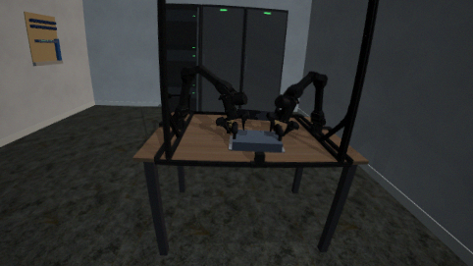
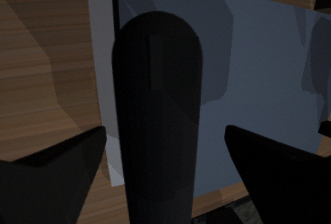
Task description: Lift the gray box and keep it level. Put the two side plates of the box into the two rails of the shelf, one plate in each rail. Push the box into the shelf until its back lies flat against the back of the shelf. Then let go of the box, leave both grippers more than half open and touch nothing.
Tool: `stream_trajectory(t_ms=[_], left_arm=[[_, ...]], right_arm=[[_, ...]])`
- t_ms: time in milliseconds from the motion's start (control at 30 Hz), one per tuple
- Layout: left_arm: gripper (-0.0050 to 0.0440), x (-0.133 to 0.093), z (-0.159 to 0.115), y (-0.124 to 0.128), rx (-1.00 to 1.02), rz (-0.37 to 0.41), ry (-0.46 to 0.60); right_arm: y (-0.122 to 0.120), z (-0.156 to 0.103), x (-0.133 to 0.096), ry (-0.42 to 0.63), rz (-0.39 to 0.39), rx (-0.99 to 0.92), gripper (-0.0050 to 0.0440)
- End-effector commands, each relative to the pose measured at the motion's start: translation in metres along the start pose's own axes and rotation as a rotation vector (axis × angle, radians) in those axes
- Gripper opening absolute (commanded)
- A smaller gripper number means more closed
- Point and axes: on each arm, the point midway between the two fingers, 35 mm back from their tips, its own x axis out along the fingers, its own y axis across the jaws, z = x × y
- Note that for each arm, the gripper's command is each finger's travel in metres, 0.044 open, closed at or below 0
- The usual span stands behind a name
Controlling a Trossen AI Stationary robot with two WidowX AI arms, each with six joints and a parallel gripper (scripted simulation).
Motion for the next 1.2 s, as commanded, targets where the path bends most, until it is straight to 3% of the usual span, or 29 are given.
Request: stream_trajectory(t_ms=[0,33,200,1033,1167], left_arm=[[0.038,0.0073,0.0015,0.0048,-0.002,0.009,-0.007],[0.038,0.0073,0.0015,0.0048,-0.002,0.009,-0.007],[0.026,0.0073,0.0015,0.0048,-0.002,0.009,-0.007],[0.0127,0.0073,0.0015,0.0048,-0.002,0.009,-0.007],[0.0031,0.0073,0.0015,0.0048,-0.002,0.009,-0.007]], right_arm=[[-0.0048,0.0027,0.0074,-0.012,-0.009,-0.001,0.038],[-0.0048,0.0027,0.0074,-0.012,-0.009,-0.001,0.038],[-0.0048,0.0027,0.0074,-0.012,-0.009,-0.001,0.026],[-0.0048,0.0027,0.0074,-0.012,-0.009,-0.001,0.0127],[-0.0048,0.0027,0.0074,-0.012,-0.009,-0.001,0.0031]])
